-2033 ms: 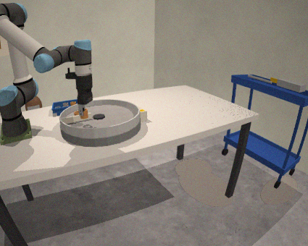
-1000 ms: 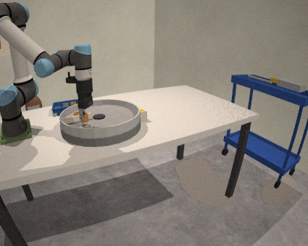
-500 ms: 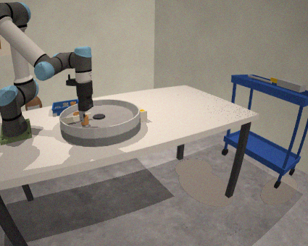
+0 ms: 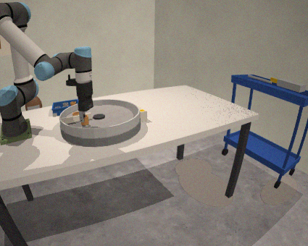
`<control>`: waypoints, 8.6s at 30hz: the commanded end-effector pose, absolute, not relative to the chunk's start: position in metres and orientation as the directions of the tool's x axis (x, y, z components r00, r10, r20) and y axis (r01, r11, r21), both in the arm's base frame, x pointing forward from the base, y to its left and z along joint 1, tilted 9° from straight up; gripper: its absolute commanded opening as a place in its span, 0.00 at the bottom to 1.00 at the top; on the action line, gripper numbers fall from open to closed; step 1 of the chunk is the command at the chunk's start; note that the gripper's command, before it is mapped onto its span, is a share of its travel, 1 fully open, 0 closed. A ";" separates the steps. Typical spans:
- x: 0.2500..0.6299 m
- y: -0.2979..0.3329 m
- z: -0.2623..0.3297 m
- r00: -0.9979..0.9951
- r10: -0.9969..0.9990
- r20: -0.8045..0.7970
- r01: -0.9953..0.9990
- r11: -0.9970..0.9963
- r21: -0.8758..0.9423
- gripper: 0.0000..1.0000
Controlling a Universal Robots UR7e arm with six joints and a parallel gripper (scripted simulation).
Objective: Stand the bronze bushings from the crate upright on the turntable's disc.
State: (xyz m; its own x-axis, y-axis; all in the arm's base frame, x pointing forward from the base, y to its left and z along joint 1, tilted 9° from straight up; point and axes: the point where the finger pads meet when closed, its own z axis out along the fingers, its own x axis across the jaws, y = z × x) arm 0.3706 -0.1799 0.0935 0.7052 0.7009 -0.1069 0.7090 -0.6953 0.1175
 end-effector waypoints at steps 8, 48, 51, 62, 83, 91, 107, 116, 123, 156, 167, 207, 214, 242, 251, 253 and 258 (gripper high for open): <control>0.371 -0.180 0.094 0.705 0.701 -0.107 0.709 -0.695 0.119 0.00; 0.371 -0.181 0.088 0.705 0.701 -0.107 0.709 -0.695 0.119 0.00; 0.371 -0.181 0.088 0.705 0.701 -0.107 0.709 -0.695 0.119 0.00; 0.371 -0.181 0.088 0.705 0.701 -0.107 0.709 -0.695 0.119 0.00; 0.371 -0.181 0.088 0.705 0.701 -0.107 0.709 -0.695 0.119 0.00; 0.371 -0.181 0.088 0.705 0.701 -0.107 0.709 -0.695 0.119 0.38; 0.371 -0.181 0.088 0.705 0.701 -0.107 0.709 -0.695 0.119 0.38; 0.371 -0.181 0.088 0.705 0.701 -0.107 0.709 -0.695 0.119 0.38; 0.371 -0.181 0.091 0.705 0.701 -0.107 0.709 -0.695 0.119 0.38; 0.370 -0.174 0.133 0.705 0.701 -0.107 0.709 -0.695 0.119 0.38; 0.370 -0.174 0.133 0.705 0.701 -0.107 0.709 -0.695 0.119 0.38; 0.384 0.000 0.105 0.705 0.701 -0.107 0.709 -0.695 0.119 0.36; 0.390 0.073 0.094 0.705 0.701 -0.106 0.709 -0.695 0.119 0.36; 0.405 0.278 0.061 0.705 0.701 -0.107 0.709 -0.695 0.119 0.36; 0.405 0.287 0.059 0.705 0.701 -0.107 0.709 -0.695 0.119 0.36; 0.405 0.287 0.059 0.705 0.701 -0.107 0.709 -0.695 0.119 0.36; 0.405 0.287 0.059 0.705 0.701 -0.107 0.709 -0.695 0.119 0.36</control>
